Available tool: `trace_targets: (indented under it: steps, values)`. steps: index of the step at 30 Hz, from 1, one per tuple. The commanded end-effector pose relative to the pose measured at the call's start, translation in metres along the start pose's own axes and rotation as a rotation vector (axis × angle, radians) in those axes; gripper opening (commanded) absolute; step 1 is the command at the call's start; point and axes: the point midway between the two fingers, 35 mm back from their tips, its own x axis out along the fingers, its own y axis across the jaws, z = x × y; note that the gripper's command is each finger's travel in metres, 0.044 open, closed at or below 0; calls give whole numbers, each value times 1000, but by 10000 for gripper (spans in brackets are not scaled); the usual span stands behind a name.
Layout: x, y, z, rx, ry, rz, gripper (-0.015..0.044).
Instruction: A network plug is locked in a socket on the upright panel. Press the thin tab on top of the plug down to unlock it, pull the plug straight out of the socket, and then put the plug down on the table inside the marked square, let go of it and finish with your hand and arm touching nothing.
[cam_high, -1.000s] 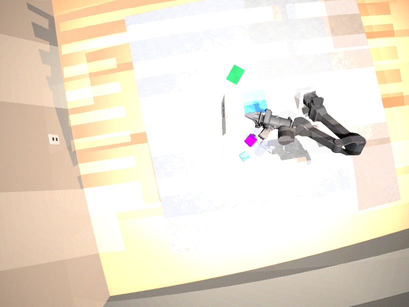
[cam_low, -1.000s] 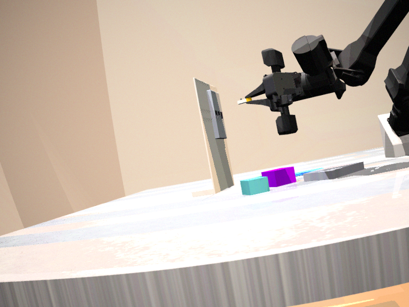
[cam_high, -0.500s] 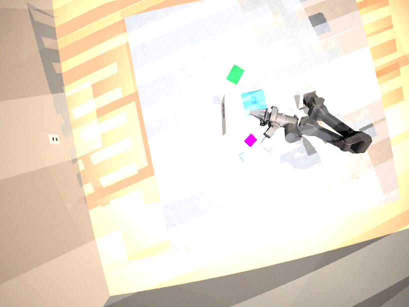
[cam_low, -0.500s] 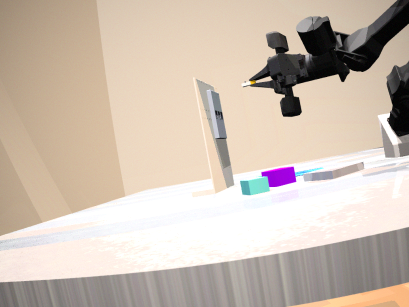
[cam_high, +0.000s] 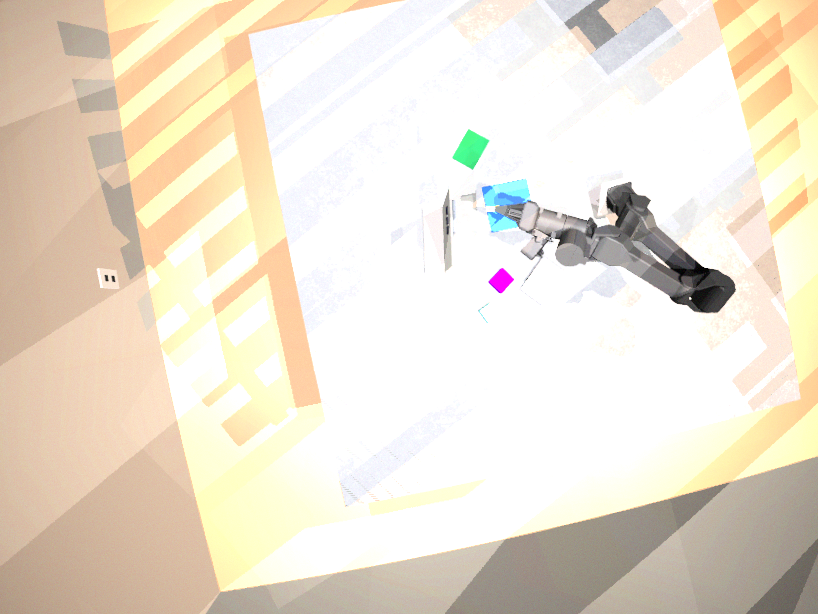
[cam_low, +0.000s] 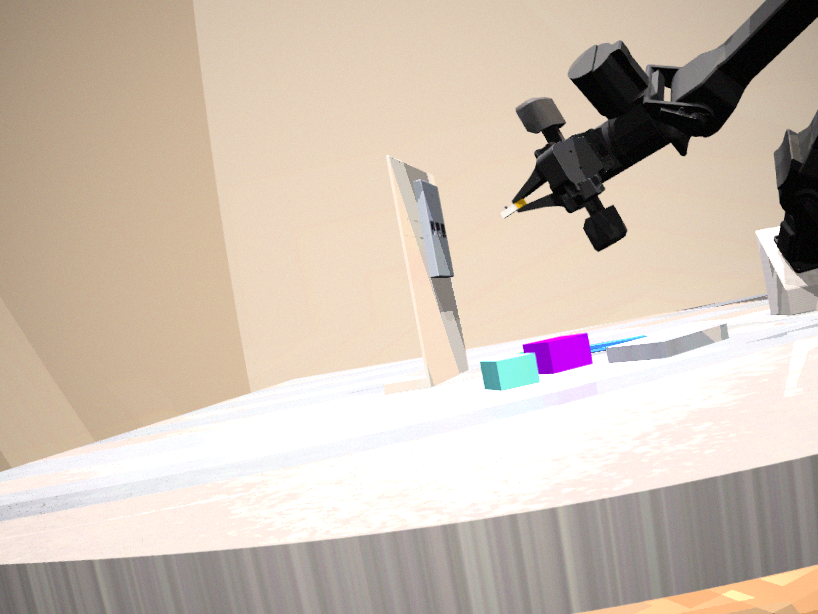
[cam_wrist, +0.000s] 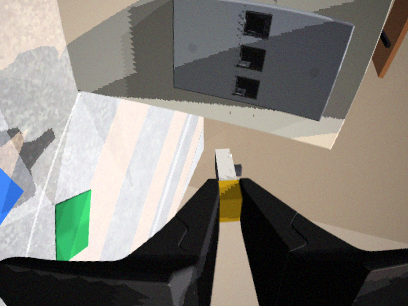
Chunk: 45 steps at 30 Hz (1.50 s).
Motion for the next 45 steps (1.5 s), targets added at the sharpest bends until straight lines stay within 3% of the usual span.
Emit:
trace_targets:
  steps: [1,25,34,45]
  values:
    - [7,16,-11,-51,-2,111,0]
    - [2,88,-50,-108,-231,580,0]
    - [-7,100,-53,-53,-375,650,0]
    - [-4,107,-53,-52,-377,651,0]
